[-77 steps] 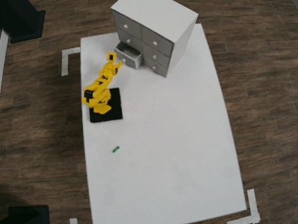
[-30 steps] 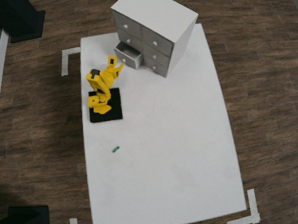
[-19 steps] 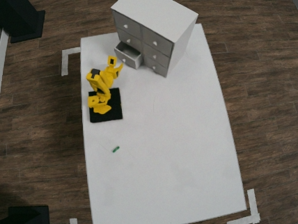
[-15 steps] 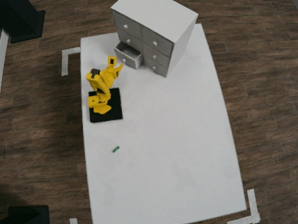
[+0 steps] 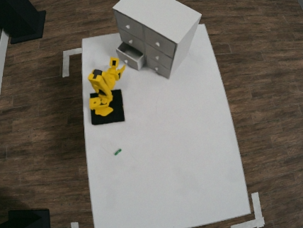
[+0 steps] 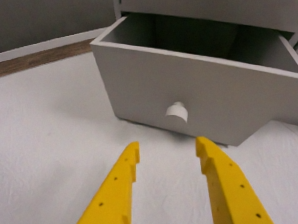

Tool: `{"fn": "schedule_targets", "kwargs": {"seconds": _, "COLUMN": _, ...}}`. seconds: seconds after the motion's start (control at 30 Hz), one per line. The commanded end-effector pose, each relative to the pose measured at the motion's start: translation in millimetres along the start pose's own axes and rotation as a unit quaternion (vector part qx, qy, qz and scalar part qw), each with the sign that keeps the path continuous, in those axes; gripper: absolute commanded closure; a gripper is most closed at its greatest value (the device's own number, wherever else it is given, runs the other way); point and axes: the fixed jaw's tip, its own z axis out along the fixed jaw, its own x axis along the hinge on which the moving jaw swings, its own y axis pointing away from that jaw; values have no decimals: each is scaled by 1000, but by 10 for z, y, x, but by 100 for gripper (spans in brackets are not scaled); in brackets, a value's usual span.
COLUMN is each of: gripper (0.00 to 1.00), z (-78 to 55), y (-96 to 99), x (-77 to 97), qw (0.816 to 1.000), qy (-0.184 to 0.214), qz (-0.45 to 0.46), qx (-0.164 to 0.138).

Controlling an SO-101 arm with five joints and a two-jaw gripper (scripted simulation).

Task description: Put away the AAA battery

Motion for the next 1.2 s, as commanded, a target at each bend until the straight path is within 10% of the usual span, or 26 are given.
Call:
{"fn": "schedule_targets", "kwargs": {"seconds": 0.0, "gripper": 79, "z": 7, "y": -21, "x": -3, "qw": 1000, "qy": -2, "qz": -3, "qx": 5}}
{"fn": "schedule_targets", "kwargs": {"seconds": 1.17, "gripper": 79, "z": 201, "y": -75, "x": 12, "qw": 1000, "qy": -2, "qz": 0, "qx": 15}}
